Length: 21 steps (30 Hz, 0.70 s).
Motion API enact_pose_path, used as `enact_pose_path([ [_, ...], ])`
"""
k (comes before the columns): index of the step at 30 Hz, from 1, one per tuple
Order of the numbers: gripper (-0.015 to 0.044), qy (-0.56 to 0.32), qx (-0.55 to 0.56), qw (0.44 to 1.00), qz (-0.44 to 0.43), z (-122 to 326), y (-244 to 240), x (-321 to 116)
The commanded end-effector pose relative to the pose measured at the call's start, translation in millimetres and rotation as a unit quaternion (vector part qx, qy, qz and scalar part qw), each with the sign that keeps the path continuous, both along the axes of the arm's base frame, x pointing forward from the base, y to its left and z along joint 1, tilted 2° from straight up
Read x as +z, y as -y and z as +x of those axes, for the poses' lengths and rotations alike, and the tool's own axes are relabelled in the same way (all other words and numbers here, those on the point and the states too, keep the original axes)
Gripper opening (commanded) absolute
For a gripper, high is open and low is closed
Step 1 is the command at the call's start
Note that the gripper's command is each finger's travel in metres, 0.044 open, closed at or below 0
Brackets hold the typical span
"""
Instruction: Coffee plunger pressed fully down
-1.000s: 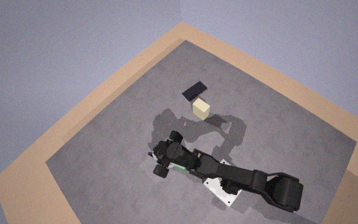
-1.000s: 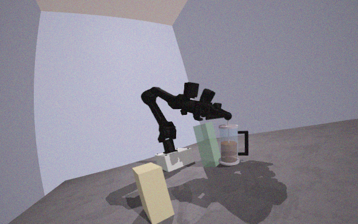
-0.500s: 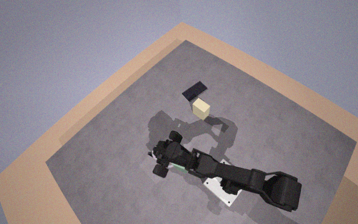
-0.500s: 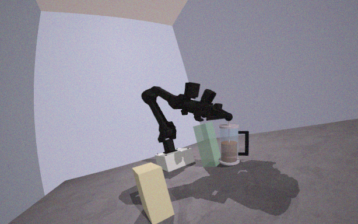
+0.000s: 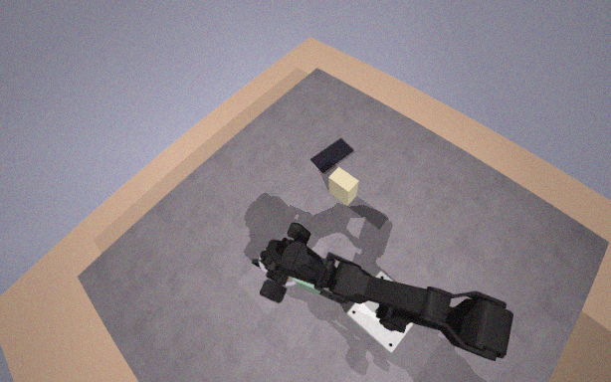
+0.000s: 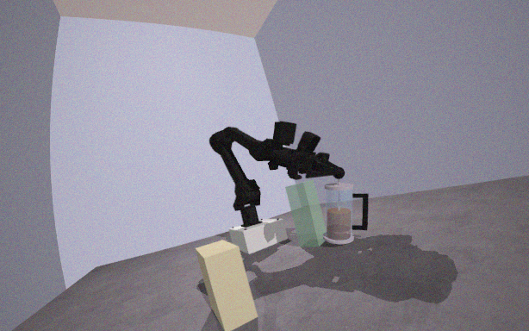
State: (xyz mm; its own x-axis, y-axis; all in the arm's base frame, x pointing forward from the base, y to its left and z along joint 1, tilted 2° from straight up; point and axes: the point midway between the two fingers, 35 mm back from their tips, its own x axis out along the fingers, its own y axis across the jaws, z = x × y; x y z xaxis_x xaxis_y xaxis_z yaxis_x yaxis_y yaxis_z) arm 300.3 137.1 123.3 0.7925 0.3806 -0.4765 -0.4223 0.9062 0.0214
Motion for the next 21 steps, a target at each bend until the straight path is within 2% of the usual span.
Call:
enact_pose_path([
  [1, 0.0121, -0.001, 0.000, 1.000, 0.000, -0.2, 0.1, -0.2],
  [6, 0.0121, -0.001, 0.000, 1.000, 0.000, -0.2, 0.1, -0.2],
  [18, 0.0436, -0.001, 0.000, 1.000, 0.000, -0.2, 0.1, -0.2],
  [21, 0.0440, -0.001, 0.000, 1.000, 0.000, -0.2, 0.1, -0.2],
])
